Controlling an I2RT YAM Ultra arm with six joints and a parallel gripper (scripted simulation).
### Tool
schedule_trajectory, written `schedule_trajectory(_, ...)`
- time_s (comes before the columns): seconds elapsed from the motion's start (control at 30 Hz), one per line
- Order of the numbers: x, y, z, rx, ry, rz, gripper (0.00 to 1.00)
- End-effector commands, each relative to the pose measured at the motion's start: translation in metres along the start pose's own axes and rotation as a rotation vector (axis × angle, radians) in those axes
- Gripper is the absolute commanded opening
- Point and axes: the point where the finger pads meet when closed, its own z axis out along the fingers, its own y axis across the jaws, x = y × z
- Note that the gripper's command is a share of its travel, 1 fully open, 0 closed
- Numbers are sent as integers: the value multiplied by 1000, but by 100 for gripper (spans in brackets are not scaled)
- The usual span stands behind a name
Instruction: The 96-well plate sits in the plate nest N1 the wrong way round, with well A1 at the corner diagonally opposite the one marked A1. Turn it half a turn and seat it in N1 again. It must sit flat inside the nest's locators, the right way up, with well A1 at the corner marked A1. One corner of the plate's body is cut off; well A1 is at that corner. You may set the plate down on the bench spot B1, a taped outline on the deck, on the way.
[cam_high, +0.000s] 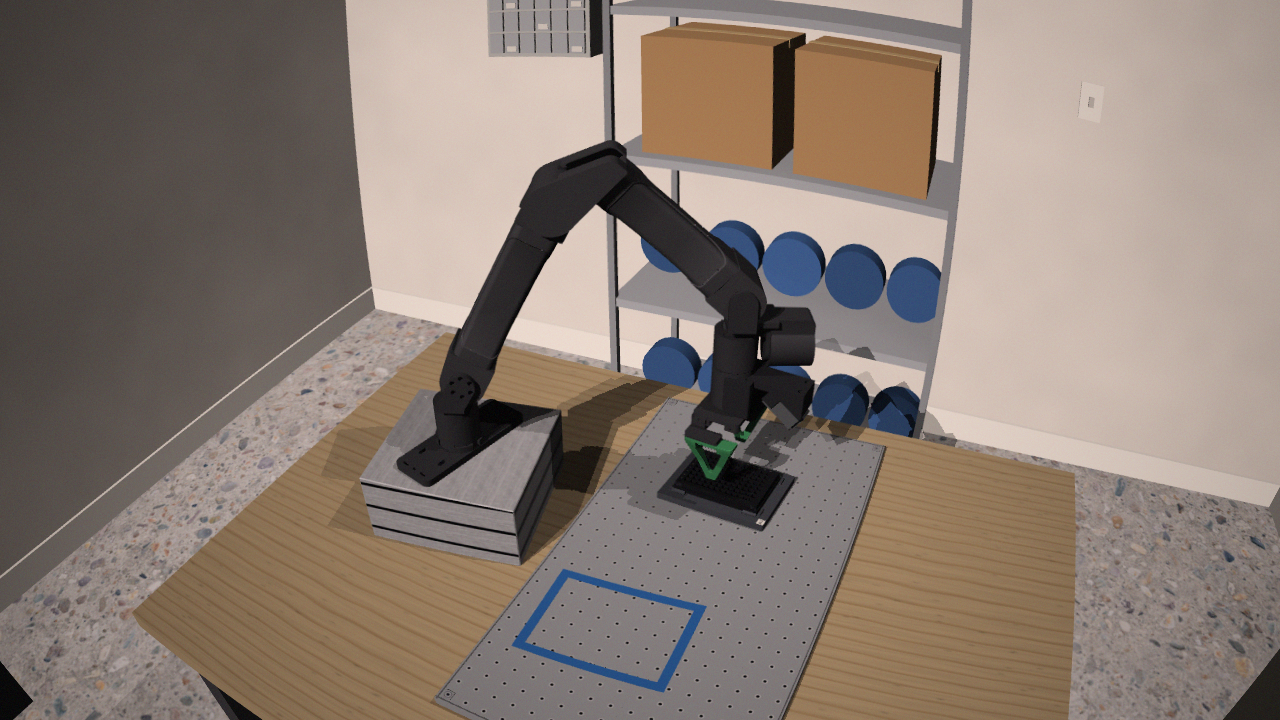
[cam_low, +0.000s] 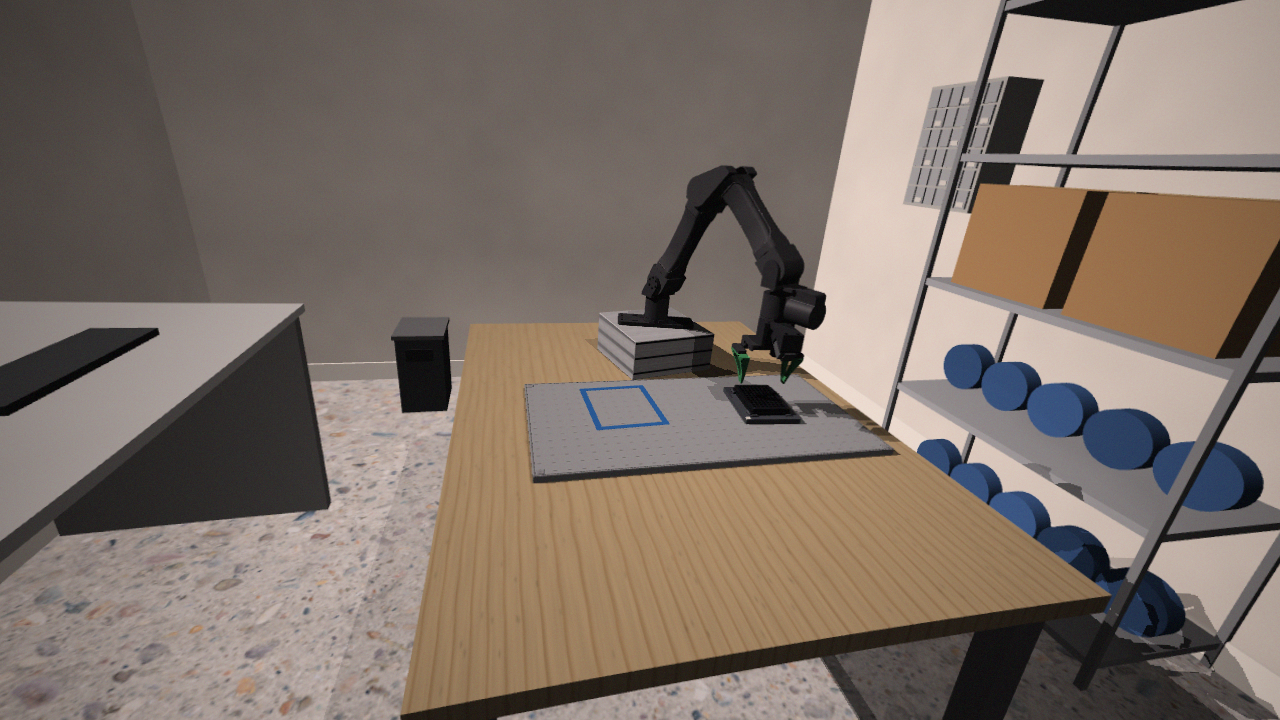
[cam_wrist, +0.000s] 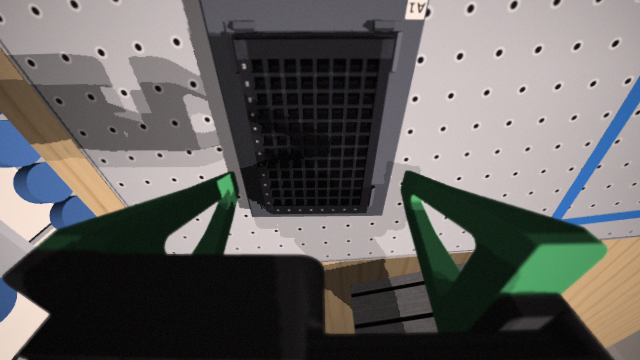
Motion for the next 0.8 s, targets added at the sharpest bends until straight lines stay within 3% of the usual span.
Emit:
schedule_trajectory(0.0, -7, 4, -1, -16, -28, 0, 100)
schedule_trajectory(0.77, -7, 4, 34, -16, -27, 0, 100)
